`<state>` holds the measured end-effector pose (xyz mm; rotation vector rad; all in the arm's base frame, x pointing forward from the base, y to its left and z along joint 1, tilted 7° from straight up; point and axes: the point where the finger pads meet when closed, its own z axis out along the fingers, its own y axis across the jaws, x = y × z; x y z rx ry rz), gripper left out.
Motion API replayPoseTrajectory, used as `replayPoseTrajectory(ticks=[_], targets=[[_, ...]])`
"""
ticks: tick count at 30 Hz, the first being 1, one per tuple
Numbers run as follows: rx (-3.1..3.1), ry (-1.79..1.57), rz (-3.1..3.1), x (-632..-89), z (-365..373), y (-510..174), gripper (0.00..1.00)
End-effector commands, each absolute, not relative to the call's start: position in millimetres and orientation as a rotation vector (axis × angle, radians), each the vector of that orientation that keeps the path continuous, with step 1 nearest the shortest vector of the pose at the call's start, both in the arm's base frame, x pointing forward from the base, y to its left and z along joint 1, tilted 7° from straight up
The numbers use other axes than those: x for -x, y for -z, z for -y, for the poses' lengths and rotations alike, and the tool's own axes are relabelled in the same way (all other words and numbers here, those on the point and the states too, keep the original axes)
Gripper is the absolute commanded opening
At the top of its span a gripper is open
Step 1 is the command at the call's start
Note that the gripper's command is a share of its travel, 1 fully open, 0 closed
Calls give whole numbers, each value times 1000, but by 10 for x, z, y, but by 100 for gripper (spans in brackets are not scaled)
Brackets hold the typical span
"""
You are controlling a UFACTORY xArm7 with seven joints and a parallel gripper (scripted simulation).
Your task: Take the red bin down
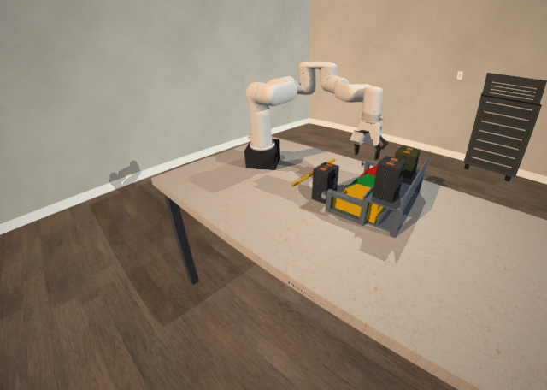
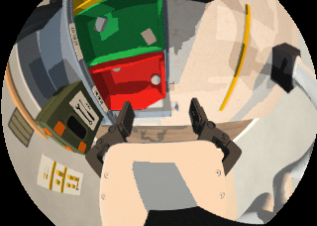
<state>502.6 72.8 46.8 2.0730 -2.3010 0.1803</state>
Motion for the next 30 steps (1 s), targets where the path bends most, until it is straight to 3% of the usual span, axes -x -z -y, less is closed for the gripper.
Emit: replayPoseTrajectory(ticks=[1,30], targets=[[-2076,-184,2303,-5028,-730,-488,100],[-2075,-184,2303,-5001,-729,-487,100]])
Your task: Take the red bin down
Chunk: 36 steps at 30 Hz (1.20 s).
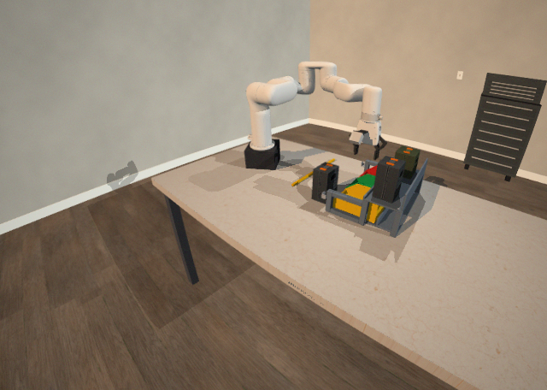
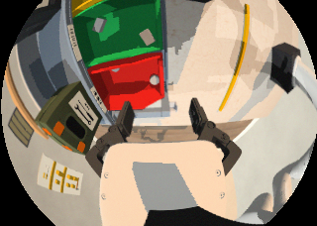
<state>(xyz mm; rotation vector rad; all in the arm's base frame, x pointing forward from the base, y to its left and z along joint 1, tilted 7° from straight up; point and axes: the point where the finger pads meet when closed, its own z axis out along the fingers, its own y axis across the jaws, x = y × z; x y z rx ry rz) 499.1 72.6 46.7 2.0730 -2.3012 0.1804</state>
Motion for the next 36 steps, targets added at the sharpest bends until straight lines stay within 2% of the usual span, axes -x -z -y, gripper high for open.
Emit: replayPoseTrajectory(ticks=[1,10,15,27,32,36], targets=[[-2075,-184,2303,-5001,-729,-487,100],[-2075,-184,2303,-5001,-729,-487,100],[-2076,-184,2303,-5005,-695,-189,100],[-2076,-184,2303,-5005,-695,-189,100],[-2075,-184,2303,-5009,-645,249,100],[-2075,-184,2303,-5009,-645,249,100]])
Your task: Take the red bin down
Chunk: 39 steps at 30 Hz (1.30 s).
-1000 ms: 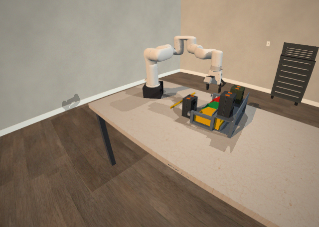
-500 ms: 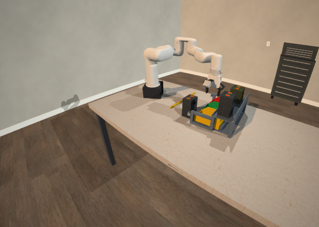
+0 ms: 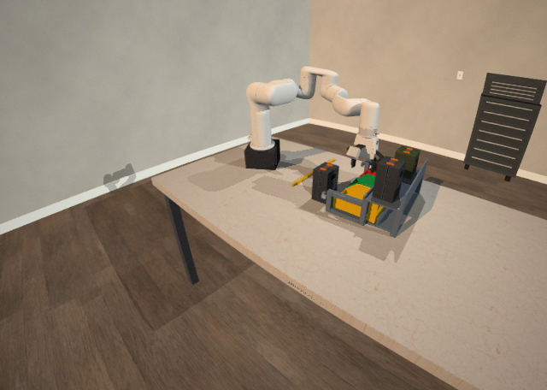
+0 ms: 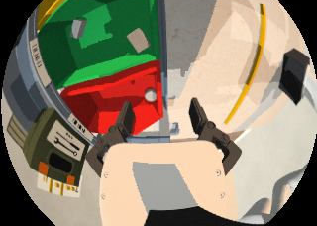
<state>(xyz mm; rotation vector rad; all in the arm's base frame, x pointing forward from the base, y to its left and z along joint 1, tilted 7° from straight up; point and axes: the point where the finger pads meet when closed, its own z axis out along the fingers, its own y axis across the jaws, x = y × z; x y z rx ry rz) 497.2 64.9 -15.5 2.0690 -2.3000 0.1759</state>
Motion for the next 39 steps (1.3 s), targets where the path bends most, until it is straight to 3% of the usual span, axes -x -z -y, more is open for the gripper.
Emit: replayPoseTrajectory(ticks=[1,39], targets=[[-2075,-184,2303,-5009,-645,249,100],[-2075,-184,2303,-5008,-650,214,100]])
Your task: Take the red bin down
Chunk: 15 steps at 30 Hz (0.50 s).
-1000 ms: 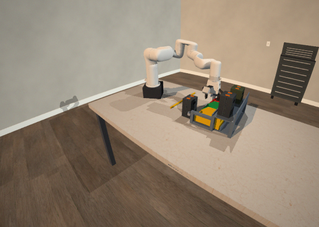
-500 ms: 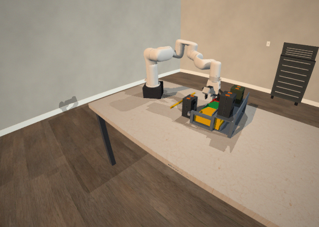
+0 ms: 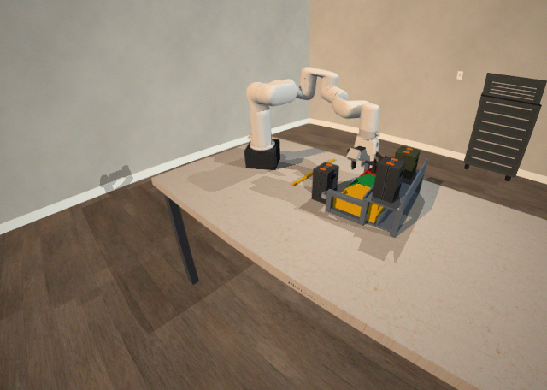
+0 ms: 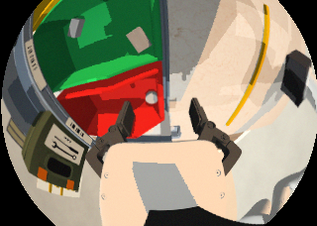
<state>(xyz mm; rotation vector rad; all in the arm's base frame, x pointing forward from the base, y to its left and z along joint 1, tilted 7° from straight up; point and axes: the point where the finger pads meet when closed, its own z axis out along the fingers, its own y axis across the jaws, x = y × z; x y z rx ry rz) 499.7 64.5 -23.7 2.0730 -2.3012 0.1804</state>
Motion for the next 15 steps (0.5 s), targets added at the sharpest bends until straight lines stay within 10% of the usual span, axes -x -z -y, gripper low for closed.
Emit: replayPoseTrajectory(ticks=[1,15], targets=[[-2075,-184,2303,-5008,-650,214,100],[-2075,-184,2303,-5008,-653,186,100]])
